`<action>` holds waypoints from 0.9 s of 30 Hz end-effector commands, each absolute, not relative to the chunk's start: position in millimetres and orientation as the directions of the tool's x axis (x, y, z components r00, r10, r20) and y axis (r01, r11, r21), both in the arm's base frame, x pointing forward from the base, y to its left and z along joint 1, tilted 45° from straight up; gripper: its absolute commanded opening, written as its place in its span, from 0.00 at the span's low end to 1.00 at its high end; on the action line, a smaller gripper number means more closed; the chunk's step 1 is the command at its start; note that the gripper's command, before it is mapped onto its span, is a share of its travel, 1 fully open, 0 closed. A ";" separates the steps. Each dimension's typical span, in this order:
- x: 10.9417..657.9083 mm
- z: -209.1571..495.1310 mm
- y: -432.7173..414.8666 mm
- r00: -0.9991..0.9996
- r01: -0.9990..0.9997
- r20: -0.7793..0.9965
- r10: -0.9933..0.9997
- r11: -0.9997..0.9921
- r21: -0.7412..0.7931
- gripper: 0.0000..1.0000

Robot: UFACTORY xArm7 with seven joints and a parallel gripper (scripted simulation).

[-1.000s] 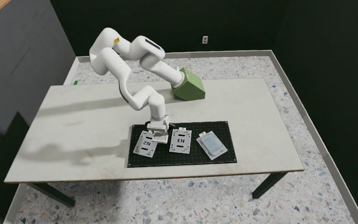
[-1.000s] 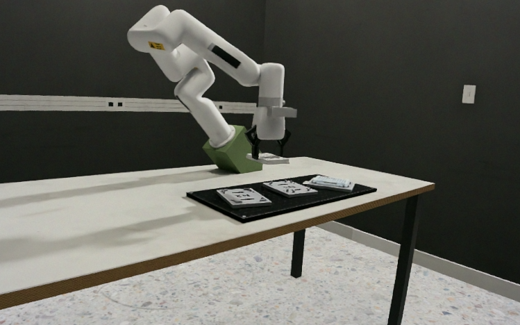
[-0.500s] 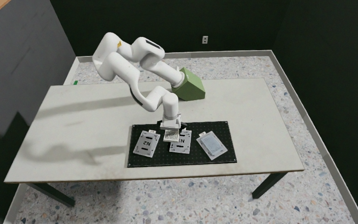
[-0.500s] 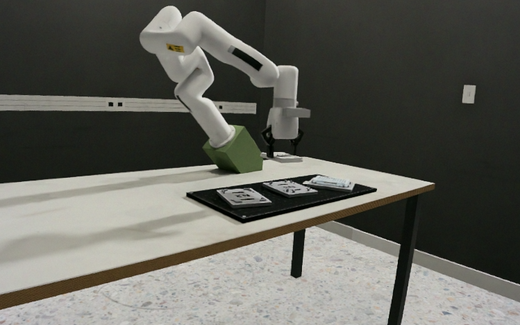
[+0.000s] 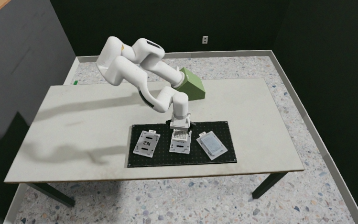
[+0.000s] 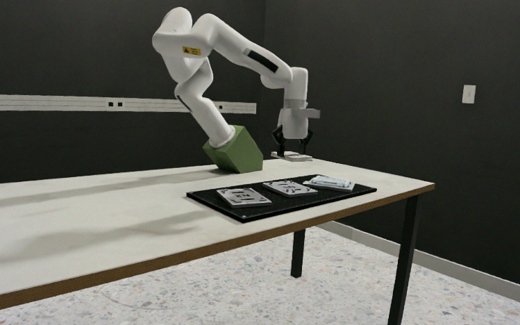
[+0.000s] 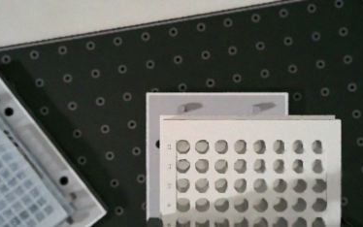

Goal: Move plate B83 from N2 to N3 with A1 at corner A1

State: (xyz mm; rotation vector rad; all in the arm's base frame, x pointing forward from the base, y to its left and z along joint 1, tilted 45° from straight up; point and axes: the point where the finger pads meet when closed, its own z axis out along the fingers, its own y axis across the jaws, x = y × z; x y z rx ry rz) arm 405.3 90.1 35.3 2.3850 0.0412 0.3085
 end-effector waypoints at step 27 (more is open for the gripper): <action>410.8 21.4 80.7 0.970 -0.054 0.213 0.120 -0.743 0.667 0.00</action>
